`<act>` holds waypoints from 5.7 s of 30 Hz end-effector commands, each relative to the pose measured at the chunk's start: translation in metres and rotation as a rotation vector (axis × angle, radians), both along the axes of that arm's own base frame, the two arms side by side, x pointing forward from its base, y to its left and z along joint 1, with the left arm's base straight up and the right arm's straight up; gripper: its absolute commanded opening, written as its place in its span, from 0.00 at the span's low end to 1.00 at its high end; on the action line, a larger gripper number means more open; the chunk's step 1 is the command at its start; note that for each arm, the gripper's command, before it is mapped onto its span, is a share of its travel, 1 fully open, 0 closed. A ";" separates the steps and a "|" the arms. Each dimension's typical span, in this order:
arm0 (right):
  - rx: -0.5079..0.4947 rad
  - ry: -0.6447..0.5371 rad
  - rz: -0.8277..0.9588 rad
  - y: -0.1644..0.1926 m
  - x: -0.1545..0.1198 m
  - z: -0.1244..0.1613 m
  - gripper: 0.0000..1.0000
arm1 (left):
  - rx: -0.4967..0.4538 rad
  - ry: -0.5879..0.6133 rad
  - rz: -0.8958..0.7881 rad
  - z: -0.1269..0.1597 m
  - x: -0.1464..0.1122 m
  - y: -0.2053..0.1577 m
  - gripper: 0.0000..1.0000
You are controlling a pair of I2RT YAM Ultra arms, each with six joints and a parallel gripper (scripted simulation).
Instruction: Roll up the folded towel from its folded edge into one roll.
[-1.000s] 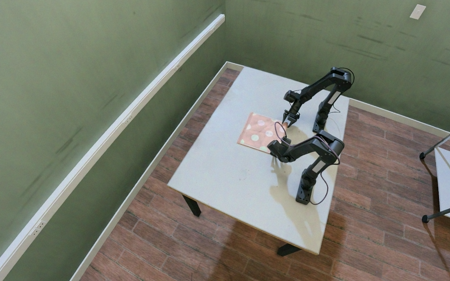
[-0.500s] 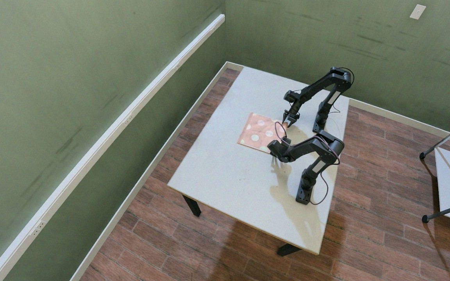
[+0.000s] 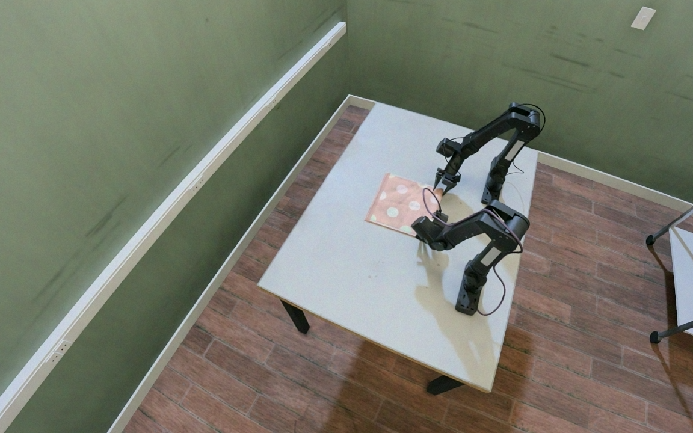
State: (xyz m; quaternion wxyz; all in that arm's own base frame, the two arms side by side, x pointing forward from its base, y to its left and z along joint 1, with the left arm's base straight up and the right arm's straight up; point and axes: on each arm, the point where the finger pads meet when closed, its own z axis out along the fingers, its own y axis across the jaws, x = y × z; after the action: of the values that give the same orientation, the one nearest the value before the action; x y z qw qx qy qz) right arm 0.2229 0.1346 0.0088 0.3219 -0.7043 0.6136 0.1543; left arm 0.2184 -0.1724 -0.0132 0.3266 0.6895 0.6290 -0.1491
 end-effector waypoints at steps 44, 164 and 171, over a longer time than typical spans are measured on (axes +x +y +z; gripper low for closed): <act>0.010 0.006 0.004 0.003 0.015 -0.008 0.23 | -0.005 0.004 -0.004 -0.006 0.012 -0.001 0.23; 0.032 0.099 -0.006 -0.006 -0.092 0.010 0.06 | -0.032 0.096 0.006 0.012 -0.096 0.004 0.09; 0.076 0.277 -0.025 -0.006 -0.088 0.024 0.06 | -0.083 0.272 0.025 0.026 -0.092 0.004 0.09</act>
State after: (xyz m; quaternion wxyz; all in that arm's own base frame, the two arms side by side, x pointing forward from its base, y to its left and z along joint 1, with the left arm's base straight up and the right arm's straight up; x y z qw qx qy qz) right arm 0.1323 0.1333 0.0221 0.2851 -0.6694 0.6418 0.2422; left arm 0.1309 -0.1734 0.0071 0.3124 0.6517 0.6555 -0.2192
